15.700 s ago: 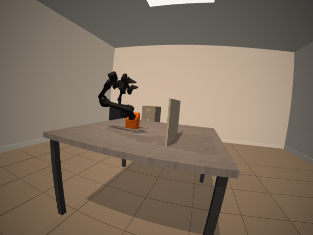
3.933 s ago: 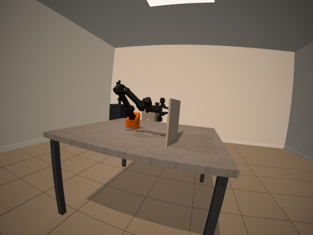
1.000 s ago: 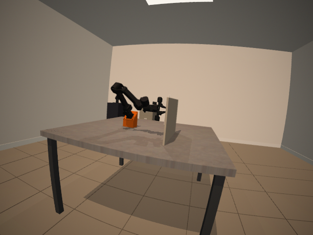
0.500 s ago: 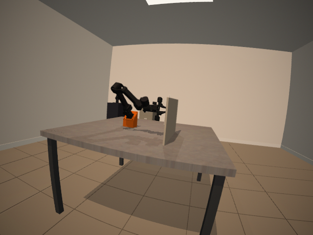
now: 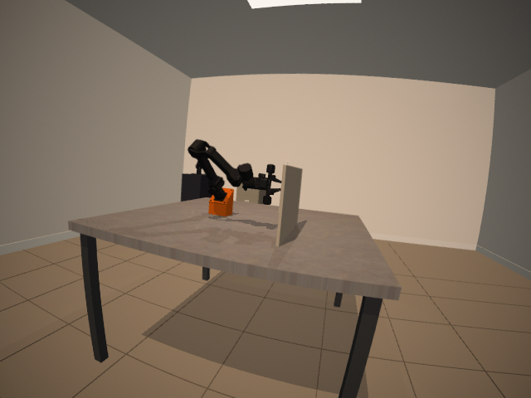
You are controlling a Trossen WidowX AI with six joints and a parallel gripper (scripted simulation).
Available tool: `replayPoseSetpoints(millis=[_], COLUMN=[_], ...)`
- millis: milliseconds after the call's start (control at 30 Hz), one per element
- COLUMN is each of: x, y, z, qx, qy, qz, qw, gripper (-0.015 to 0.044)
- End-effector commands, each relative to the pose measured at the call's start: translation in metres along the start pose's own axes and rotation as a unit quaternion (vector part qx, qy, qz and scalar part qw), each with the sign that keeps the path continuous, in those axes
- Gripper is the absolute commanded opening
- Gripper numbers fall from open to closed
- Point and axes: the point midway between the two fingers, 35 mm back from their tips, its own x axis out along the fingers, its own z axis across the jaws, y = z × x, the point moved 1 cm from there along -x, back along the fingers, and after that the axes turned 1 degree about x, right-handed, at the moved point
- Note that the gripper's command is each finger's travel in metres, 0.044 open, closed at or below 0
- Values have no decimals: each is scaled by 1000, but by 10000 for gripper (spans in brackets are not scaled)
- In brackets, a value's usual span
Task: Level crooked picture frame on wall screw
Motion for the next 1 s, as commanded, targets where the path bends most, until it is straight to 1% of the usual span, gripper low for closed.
replayPoseSetpoints(millis=[0, 533, 867, 967], x=[0, 0, 0, 0], y=[0, -1, 0, 0], z=[0, 1, 1, 1], qx=[11, 52, 44, 44], qy=[1, 1, -1, -1], qz=[-1, 0, 1, 1], qw=[1000, 999, 999, 999], gripper=[0, 0, 260, 260])
